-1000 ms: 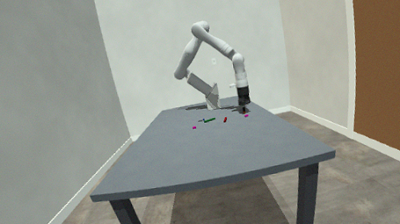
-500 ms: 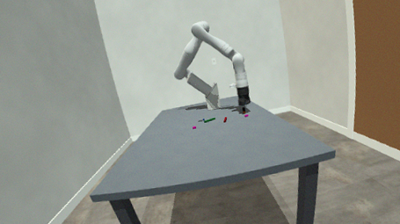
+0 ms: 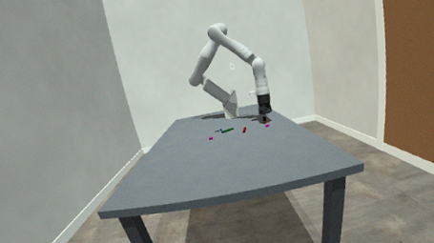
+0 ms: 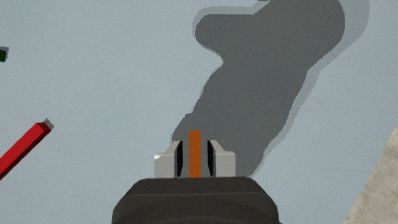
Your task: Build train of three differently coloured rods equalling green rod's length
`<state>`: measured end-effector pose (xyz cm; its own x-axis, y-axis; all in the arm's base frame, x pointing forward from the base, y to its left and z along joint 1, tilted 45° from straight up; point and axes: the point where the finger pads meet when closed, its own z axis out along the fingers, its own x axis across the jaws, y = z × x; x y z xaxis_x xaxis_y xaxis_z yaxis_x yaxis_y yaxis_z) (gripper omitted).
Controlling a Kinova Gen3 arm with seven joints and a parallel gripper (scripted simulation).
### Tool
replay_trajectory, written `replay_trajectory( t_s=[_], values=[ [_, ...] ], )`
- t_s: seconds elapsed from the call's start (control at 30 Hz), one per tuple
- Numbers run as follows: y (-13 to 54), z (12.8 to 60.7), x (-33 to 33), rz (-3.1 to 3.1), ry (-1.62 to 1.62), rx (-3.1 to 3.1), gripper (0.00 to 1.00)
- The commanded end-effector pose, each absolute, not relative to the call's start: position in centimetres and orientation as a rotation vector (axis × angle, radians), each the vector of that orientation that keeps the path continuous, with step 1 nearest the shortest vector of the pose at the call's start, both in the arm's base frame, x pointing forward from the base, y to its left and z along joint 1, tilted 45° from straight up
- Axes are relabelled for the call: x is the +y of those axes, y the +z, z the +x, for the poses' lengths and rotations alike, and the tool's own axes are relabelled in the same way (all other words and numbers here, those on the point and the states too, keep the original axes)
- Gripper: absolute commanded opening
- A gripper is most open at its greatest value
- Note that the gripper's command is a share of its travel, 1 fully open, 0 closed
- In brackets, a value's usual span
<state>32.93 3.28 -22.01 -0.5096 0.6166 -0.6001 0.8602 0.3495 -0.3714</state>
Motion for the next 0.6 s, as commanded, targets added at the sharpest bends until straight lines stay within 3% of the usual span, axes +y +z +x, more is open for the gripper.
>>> replay_trajectory(
  t_s=[0.0, 0.13, 0.17, 0.57],
  values=[
    [-21.98, 32.99, 3.39, 1.301, -0.946, 2.263, 0.54],
    [-21.98, 32.99, 3.39, 1.301, -0.946, 2.263, 0.54],
    [-21.98, 32.99, 3.39, 1.301, -0.946, 2.263, 0.24],
    [-21.98, 32.99, 3.39, 1.301, -0.946, 2.263, 0.24]
  ],
)
